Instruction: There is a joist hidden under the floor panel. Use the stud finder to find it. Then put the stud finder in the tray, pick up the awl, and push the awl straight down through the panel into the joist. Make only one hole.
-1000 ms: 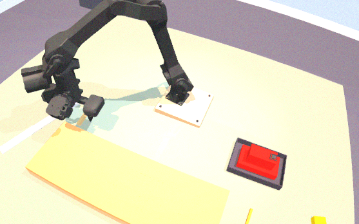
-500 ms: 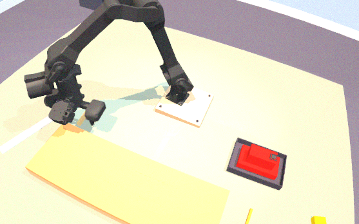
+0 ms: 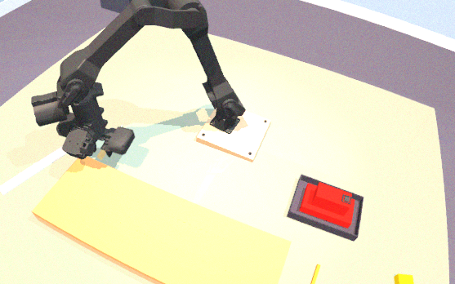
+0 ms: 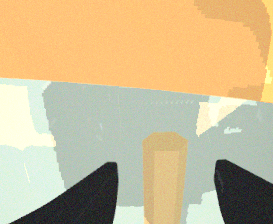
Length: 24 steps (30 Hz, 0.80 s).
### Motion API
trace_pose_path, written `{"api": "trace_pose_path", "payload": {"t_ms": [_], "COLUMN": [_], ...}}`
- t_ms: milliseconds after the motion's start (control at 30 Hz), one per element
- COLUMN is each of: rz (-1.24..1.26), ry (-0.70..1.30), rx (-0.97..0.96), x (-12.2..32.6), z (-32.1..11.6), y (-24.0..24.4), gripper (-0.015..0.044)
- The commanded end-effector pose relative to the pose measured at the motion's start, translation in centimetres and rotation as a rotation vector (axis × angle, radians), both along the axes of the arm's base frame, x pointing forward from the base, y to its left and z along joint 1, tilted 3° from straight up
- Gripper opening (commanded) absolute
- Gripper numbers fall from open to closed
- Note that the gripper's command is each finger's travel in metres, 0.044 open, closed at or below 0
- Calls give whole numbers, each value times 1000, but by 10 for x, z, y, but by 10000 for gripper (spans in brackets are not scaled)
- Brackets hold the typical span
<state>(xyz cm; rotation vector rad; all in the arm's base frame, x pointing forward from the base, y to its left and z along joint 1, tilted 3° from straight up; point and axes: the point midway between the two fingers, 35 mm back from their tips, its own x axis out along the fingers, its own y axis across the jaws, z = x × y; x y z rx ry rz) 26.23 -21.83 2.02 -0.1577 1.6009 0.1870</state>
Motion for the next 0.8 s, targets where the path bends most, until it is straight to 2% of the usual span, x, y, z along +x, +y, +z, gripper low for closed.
{"api": "trace_pose_path", "payload": {"t_ms": [0,33,267,300,767], "rz": [-2,-2,-2,-2,-2], "ry": [5,5,5,5,5], "rx": [1,1,1,1,0], "x": [-1,-1,-1,0,3], "z": [-2,-2,-2,-1,67], "y": [0,0,0,0,-6], "gripper": [99,72,26,0,0]}}
